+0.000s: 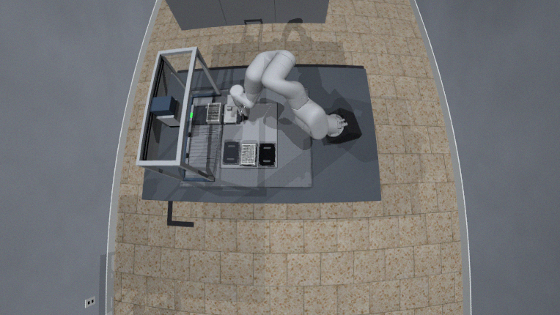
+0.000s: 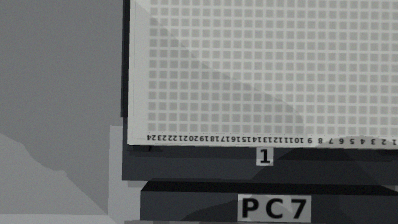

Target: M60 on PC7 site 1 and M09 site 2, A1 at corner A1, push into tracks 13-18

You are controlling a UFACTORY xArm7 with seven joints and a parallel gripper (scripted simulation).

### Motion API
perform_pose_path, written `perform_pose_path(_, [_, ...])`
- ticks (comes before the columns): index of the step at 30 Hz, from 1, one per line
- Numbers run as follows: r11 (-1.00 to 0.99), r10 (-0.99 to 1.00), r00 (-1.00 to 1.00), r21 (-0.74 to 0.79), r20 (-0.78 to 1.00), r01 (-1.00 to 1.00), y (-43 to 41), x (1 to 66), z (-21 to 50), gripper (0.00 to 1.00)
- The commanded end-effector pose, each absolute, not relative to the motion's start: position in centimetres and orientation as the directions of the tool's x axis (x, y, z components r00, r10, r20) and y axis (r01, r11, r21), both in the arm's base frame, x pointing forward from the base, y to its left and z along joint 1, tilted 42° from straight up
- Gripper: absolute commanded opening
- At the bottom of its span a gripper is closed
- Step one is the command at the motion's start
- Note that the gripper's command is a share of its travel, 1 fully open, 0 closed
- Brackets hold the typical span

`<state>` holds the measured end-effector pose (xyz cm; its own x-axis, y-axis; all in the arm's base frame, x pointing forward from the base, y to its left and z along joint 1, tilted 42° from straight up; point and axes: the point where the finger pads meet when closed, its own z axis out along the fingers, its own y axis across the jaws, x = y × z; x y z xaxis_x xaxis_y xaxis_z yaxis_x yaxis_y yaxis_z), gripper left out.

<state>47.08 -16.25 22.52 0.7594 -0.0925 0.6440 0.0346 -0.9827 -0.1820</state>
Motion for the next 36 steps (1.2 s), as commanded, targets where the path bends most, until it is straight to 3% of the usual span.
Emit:
perform_pose_path(1, [-0.983, -0.094, 0.757, -0.181, 0.647, 0.033, -16.4, 47.1, 22.6, 0.82])
perform_pose_path(36, [-0.983, -0.094, 0.756, -0.181, 0.647, 0.033, -17.1, 44.1, 26.1, 0.82])
